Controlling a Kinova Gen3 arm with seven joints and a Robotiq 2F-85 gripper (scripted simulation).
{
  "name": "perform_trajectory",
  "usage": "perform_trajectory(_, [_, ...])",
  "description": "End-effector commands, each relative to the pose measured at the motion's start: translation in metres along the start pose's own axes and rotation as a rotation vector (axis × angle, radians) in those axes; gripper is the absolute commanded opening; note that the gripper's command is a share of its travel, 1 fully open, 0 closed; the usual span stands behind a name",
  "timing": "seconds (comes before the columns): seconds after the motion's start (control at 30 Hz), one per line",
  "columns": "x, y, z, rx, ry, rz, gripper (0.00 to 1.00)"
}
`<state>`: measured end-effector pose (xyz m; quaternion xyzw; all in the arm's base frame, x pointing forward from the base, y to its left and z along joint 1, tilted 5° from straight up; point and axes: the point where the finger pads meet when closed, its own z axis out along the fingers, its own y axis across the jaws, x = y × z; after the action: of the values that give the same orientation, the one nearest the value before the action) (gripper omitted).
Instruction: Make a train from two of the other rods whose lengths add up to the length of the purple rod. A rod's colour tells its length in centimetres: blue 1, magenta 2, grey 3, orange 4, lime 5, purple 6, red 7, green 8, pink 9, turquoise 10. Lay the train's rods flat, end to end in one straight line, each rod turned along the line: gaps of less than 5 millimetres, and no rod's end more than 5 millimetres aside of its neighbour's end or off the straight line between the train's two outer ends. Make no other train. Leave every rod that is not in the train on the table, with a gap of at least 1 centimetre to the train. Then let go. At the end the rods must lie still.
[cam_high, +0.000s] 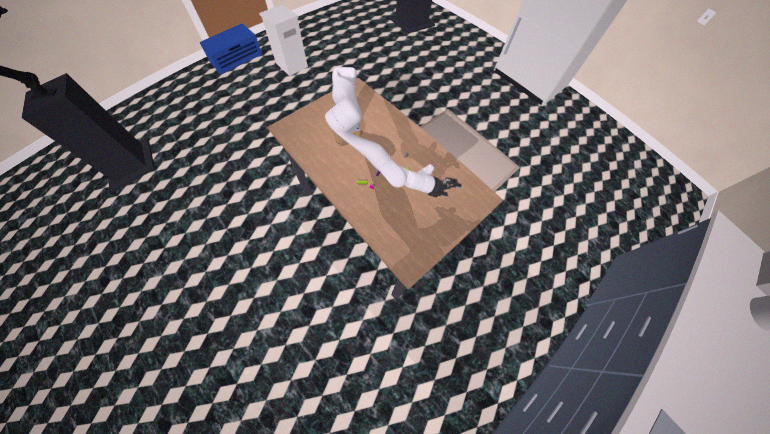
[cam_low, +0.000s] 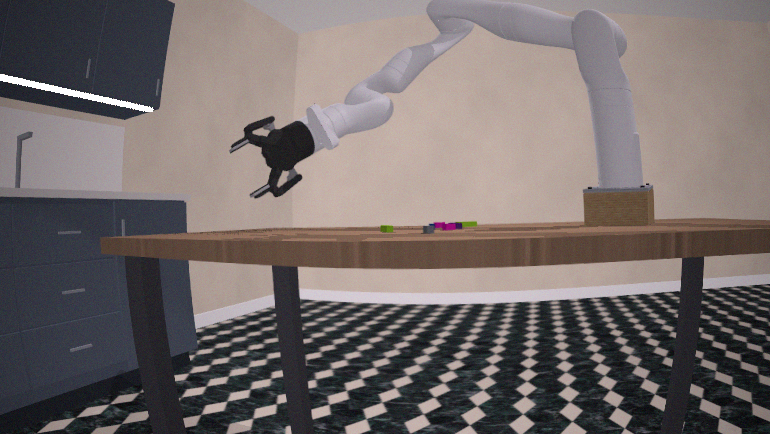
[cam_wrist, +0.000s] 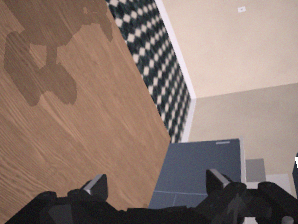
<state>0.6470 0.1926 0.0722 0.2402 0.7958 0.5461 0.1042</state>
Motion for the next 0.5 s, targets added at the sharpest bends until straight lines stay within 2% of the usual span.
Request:
perform_trajectory(0.0, [0.002, -0.001, -0.034, 0.082, -0.027, -0.014, 1.00])
perform_trajectory(0.07, [0.015, -0.019, -0.057, 0.176, -0.031, -0.009, 1.00])
perform_trajectory(0.13, [0.024, -0.030, -0.075, 0.236, -0.032, -0.002, 1.00])
perform_trajectory(0.27, [0.040, -0.061, -0.115, 0.388, -0.048, 0.011, 1.00])
perform_trajectory(0.33, [0.040, -0.061, -0.115, 0.388, -0.048, 0.011, 1.00])
perform_trajectory(0.43, [0.053, -0.085, -0.149, 0.514, -0.062, 0.023, 1.00])
perform_trajectory(0.47, [0.054, -0.088, -0.153, 0.530, -0.065, 0.024, 1.00])
